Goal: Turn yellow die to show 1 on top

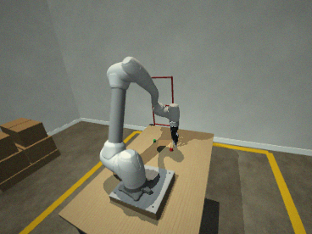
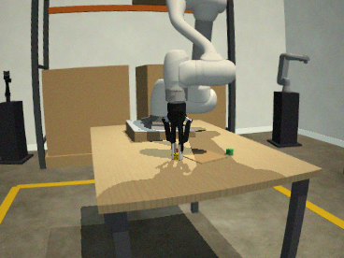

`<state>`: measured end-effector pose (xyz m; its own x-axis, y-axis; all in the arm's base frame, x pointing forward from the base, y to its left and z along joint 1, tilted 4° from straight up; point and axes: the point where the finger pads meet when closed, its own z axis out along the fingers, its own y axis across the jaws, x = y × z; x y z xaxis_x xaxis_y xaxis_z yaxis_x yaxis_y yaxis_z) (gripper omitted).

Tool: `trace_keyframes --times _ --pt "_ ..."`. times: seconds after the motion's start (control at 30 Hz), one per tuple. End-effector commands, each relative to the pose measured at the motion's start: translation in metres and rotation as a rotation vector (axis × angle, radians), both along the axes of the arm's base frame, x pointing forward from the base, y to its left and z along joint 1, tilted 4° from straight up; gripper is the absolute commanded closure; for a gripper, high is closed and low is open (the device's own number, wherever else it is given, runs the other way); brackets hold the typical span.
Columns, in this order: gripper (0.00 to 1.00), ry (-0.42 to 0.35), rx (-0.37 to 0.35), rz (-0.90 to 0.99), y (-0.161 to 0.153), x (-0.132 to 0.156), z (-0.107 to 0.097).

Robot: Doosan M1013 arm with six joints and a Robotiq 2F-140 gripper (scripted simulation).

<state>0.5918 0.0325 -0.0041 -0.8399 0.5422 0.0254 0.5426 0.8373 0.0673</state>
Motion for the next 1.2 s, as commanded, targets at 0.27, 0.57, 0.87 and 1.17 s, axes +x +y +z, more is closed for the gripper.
trace_keyframes --times 0.27,0.57,0.87,1.17 --pt "0.87 0.0 0.0 0.0 0.0 0.0 0.003" --pt "0.87 0.0 0.0 0.0 -0.003 -0.001 0.047" --pt "0.87 0.0 0.0 0.0 -0.007 -0.001 0.096" --pt "0.87 0.0 0.0 0.0 -0.007 -0.002 0.1"
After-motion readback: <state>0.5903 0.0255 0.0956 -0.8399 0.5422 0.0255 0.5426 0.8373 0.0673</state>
